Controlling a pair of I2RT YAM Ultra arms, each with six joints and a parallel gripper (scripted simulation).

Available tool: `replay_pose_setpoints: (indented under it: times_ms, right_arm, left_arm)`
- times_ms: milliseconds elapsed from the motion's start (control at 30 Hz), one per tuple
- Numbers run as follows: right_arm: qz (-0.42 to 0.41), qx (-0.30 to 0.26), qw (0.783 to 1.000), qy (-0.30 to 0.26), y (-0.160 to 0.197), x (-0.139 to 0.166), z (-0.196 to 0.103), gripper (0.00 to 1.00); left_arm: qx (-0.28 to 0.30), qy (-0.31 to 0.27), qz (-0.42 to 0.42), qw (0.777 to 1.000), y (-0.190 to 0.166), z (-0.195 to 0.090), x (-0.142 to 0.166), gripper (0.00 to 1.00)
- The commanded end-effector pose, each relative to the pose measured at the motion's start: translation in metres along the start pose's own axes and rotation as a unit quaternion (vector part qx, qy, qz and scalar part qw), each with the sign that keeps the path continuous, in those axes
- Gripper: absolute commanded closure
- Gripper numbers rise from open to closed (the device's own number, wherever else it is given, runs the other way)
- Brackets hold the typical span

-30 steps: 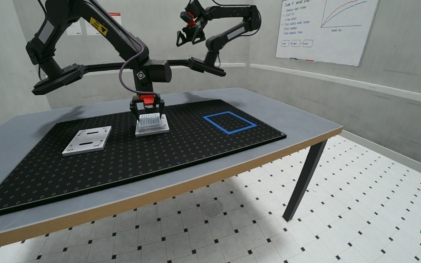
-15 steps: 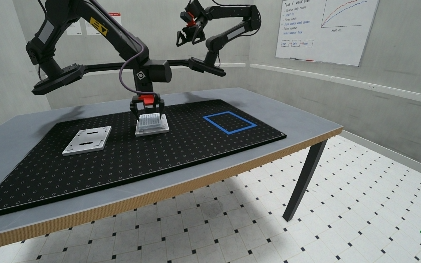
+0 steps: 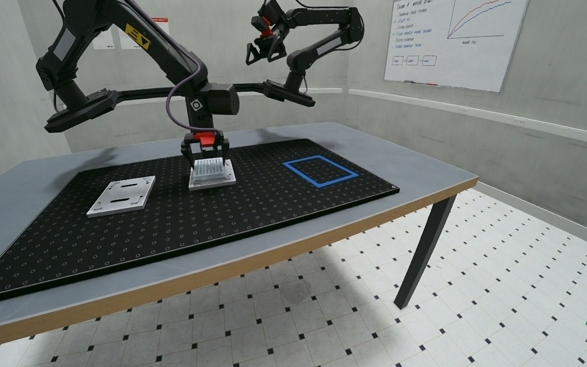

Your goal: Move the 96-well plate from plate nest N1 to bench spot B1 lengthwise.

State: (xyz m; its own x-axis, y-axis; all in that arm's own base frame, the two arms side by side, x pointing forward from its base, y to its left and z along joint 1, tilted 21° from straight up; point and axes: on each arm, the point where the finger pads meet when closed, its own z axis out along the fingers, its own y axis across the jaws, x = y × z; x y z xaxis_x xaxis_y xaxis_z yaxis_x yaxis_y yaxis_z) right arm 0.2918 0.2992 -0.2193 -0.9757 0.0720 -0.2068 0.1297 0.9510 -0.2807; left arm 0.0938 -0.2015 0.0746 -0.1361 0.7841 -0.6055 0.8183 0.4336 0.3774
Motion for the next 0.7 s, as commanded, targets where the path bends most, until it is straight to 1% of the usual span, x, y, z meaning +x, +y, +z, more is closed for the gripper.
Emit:
replay_pose_setpoints:
  times_ms: [0,100,667]
  right_arm:
    - [0.000,-0.008,1.000,-0.003,0.004,-0.001,-0.003,0.21]
    - [-0.004,-0.008,1.000,0.002,0.004,0.004,-0.005,0.21]
    - [0.001,-0.019,1.000,-0.002,0.014,-0.002,-0.022,0.21]
  left_arm:
    - [-0.001,-0.018,-0.011,1.000,0.003,-0.008,-0.014,0.00]
    - [-0.001,-0.018,-0.011,1.000,0.003,-0.008,-0.014,0.00]
    - [-0.001,-0.018,-0.011,1.000,0.003,-0.008,-0.014,0.00]
